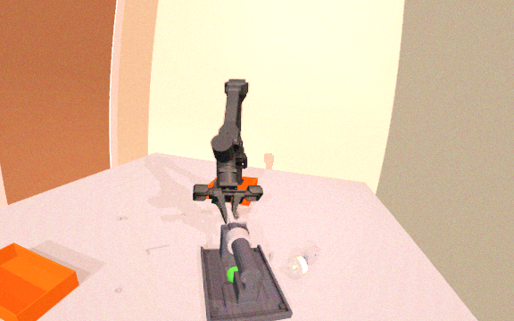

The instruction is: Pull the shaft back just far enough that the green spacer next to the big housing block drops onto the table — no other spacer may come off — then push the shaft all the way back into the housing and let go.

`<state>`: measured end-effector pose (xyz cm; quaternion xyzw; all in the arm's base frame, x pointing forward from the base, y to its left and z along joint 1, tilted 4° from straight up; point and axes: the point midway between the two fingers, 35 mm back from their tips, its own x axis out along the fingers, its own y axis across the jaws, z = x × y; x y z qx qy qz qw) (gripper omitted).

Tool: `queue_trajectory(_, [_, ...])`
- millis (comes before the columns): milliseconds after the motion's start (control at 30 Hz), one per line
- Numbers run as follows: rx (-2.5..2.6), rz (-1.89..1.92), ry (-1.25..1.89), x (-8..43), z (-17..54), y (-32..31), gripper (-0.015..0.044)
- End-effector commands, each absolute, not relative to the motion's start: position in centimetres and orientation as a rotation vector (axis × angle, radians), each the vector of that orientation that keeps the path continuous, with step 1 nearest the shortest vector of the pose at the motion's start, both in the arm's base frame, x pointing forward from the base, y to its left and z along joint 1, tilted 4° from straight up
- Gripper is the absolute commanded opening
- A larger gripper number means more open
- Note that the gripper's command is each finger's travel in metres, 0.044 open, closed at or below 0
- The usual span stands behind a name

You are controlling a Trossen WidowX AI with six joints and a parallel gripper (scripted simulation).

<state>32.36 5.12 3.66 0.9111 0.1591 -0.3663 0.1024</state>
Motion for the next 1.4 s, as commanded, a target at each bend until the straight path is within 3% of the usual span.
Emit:
queue_trajectory(0, [2.696, -1.073, 0.468, 32.7, 3.9, 5.2, 0.0000])
queue_trajectory(1367, [2.696, -1.072, 0.468, 33.9, 3.9, 5.7, 0.0000])
